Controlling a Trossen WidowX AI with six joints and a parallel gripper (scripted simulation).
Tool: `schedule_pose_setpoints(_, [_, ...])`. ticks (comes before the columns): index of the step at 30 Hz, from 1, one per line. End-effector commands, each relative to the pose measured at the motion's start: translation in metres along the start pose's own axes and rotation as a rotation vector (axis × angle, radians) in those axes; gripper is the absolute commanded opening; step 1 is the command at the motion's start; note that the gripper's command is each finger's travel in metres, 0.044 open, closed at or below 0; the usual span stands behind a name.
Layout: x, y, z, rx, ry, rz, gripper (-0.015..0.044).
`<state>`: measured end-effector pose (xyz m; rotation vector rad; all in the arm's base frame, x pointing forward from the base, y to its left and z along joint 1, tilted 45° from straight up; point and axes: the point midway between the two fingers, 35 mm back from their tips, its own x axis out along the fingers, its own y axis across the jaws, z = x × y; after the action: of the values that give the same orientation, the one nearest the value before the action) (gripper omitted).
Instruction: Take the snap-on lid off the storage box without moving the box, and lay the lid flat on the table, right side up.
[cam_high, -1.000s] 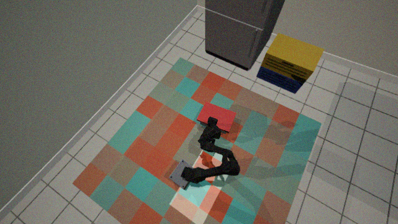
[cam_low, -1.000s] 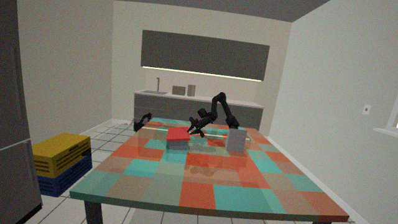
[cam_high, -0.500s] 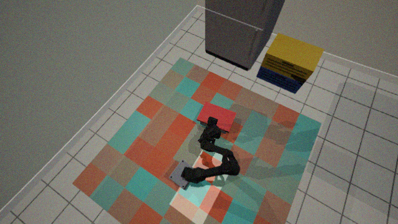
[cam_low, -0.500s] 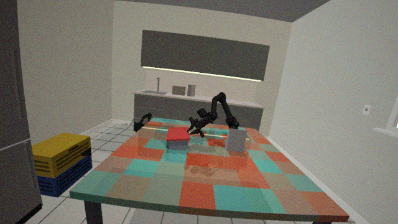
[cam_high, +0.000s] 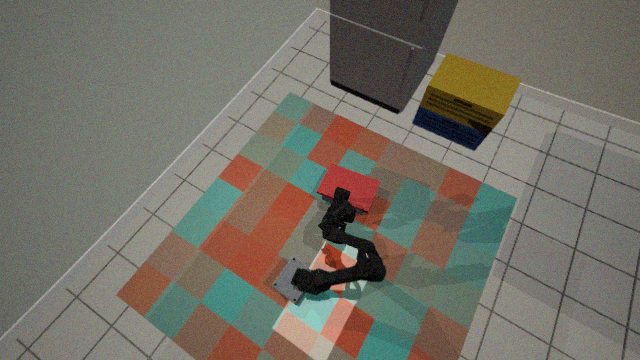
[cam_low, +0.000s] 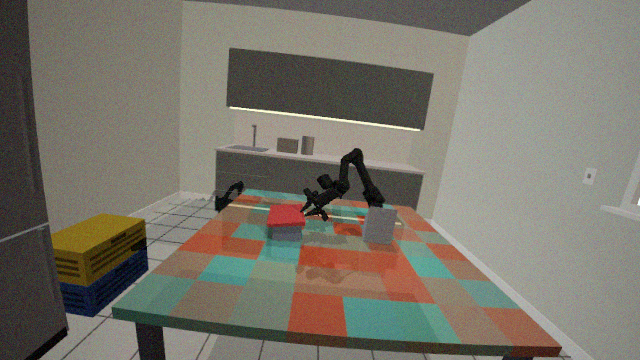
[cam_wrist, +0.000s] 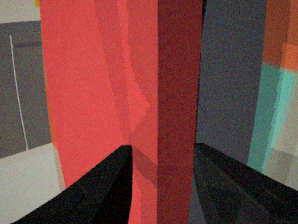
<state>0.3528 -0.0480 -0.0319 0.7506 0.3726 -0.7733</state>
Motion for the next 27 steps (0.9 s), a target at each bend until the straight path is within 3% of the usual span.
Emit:
schedule_pose_setpoints(1, [0.0007, 0.0007, -0.0001, -0.002, 0.002, 0.0, 0.0])
schedule_pose_setpoints(27, [-0.0057, 0.0096, -0.0002, -0.002, -0.003, -0.001, 0.0])
